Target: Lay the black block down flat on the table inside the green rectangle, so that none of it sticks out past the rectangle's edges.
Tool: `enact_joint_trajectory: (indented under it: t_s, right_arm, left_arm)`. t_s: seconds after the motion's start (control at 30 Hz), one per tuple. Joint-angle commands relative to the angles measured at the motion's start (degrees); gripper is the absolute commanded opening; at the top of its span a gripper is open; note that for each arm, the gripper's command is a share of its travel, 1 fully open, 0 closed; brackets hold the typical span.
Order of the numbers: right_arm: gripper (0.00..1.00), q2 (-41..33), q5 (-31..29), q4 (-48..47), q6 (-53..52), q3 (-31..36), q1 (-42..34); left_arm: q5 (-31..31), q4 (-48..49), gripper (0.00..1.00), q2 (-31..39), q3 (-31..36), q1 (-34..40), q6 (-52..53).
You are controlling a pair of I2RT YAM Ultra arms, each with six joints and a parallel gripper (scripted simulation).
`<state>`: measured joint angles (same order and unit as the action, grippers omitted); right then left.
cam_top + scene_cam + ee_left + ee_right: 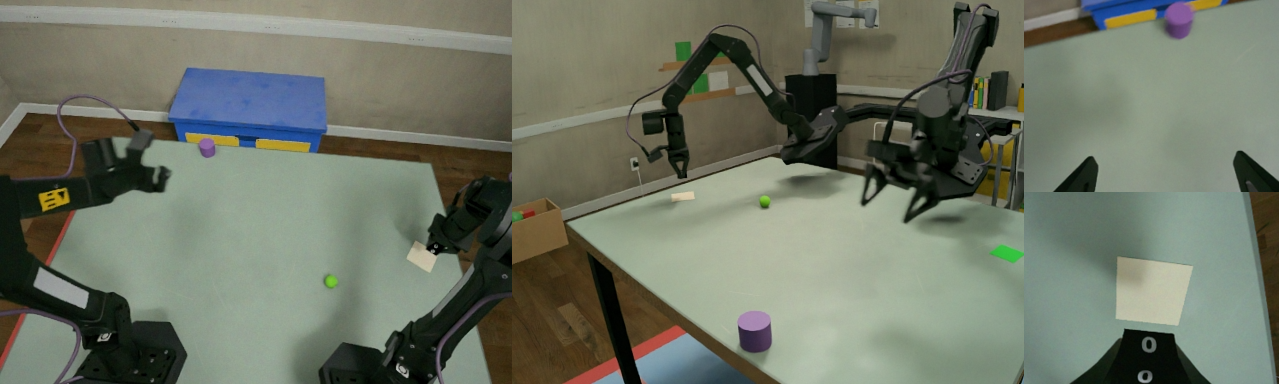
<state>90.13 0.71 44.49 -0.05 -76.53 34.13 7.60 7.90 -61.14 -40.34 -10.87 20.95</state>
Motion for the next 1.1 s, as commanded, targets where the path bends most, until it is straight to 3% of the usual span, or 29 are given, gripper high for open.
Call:
enact_joint_trajectory:
  t_s: [0.0, 0.2, 0.43, 0.53, 0.8, 0.9, 0.97, 1.07]
  right_arm:
    - [0.27, -1.4, 0.2, 0.3, 0.1, -1.9, 0.4]
    - [0.27, -1.4, 0.2, 0.3, 0.1, -1.9, 0.4]
    - [0.27, -1.9, -1.5, -1.3, -2.2, -0.7, -0.6]
    - [0.27, -4.1, -3.8, -2.1, -6.0, 2.9, -2.7]
    - [0.27, -15.8, -14.5, -0.3, -25.2, 17.5, -18.5]
    - [0.27, -18.4, -18.4, 0.6, -32.9, 20.7, -25.9]
    - [0.27, -18.4, -18.4, 0.6, -32.9, 20.7, -25.9]
    - [0.27, -18.6, -22.8, 2.3, -41.7, 22.4, -35.4]
  left_arm:
    - [3.9, -8.4, 1.00, 5.8, 1.2, -6.5, -0.3]
    - [6.8, -11.4, 1.00, 10.3, 1.2, -13.3, 0.7]
    - [6.8, -11.8, 1.00, 10.5, 1.1, -13.8, 1.0]
    - [6.8, -11.8, 1.00, 10.5, 1.1, -13.8, 1.0]
    - [6.8, -11.8, 1.00, 10.5, 1.1, -13.8, 1.0]
    - [6.8, -11.8, 1.00, 10.5, 1.1, -13.8, 1.0]
    - [6.8, -11.8, 1.00, 10.5, 1.1, -13.8, 1.0]
    - [6.8, -11.8, 1.00, 10.5, 1.1, -13.8, 1.0]
